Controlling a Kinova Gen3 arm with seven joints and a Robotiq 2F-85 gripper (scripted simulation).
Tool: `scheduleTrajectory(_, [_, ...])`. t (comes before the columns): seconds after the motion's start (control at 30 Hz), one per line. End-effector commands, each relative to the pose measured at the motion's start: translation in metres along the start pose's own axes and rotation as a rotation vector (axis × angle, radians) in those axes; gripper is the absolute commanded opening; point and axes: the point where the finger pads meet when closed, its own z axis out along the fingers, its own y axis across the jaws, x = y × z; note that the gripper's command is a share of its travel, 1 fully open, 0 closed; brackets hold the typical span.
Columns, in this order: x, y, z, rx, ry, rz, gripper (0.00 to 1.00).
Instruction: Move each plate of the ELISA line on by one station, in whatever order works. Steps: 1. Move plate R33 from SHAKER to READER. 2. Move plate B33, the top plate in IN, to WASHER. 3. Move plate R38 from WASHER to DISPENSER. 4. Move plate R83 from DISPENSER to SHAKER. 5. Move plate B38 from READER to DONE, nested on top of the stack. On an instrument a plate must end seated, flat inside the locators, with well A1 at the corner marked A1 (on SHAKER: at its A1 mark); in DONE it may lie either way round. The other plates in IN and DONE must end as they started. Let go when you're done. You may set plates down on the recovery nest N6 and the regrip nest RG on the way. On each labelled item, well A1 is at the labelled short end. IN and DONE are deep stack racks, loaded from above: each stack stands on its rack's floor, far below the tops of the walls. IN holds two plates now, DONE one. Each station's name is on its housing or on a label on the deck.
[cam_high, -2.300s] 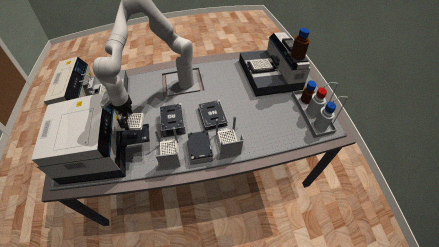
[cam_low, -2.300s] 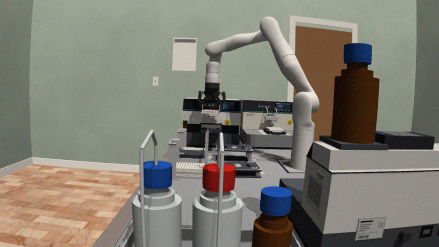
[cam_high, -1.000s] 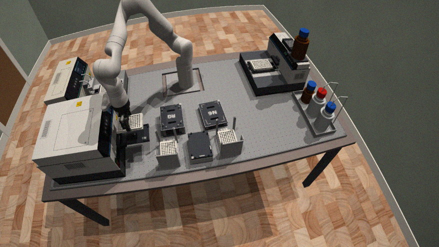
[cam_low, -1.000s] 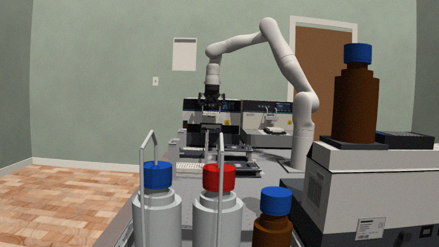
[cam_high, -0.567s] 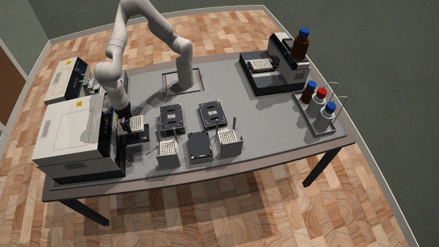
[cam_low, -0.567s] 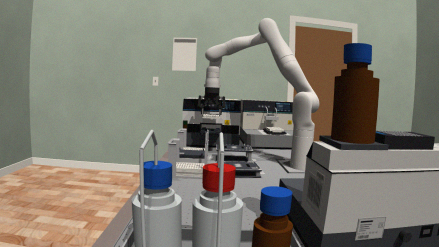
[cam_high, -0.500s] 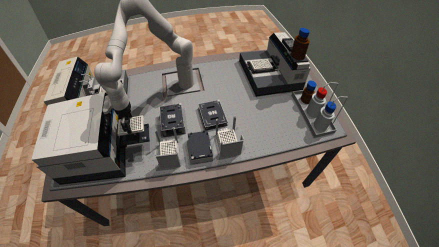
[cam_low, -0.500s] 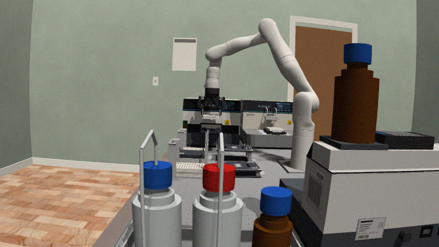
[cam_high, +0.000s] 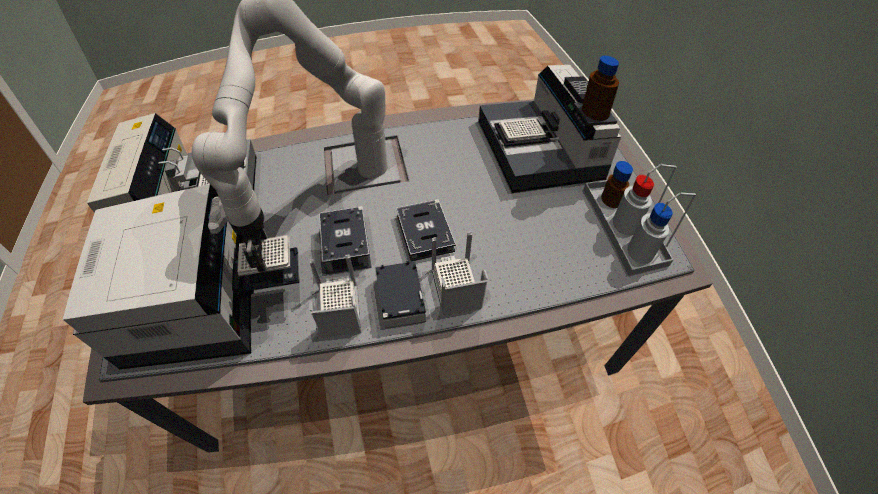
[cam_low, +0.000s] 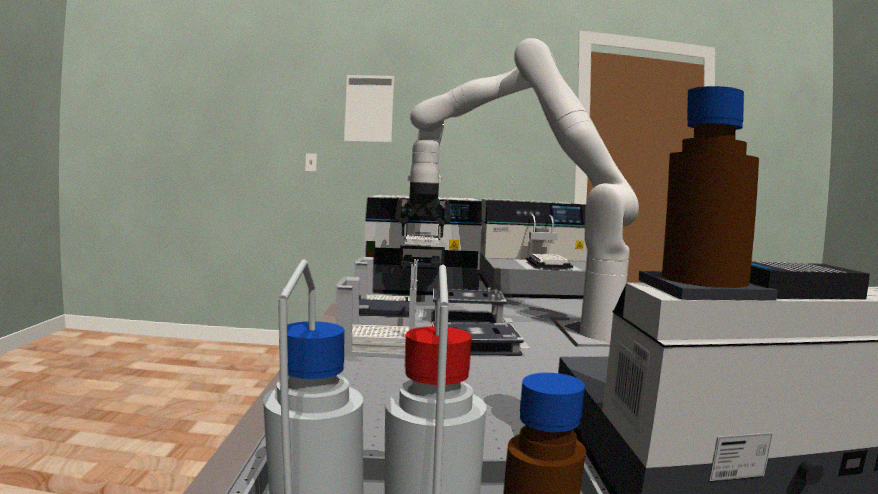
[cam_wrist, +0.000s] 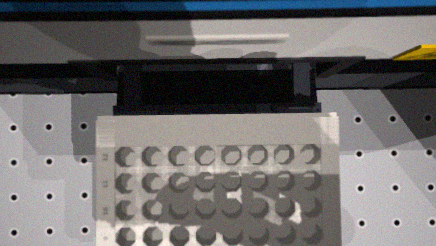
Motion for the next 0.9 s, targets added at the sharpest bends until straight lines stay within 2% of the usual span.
scheduleTrajectory(0.0, [0.001, 0.002, 0.007, -0.006, 0.006, 0.001, 0.94])
scheduleTrajectory(0.4, [0.001, 0.002, 0.02, -0.006, 0.006, 0.001, 0.94])
scheduleTrajectory(0.87, [0.001, 0.002, 0.02, -0.005, 0.006, -0.003, 0.94])
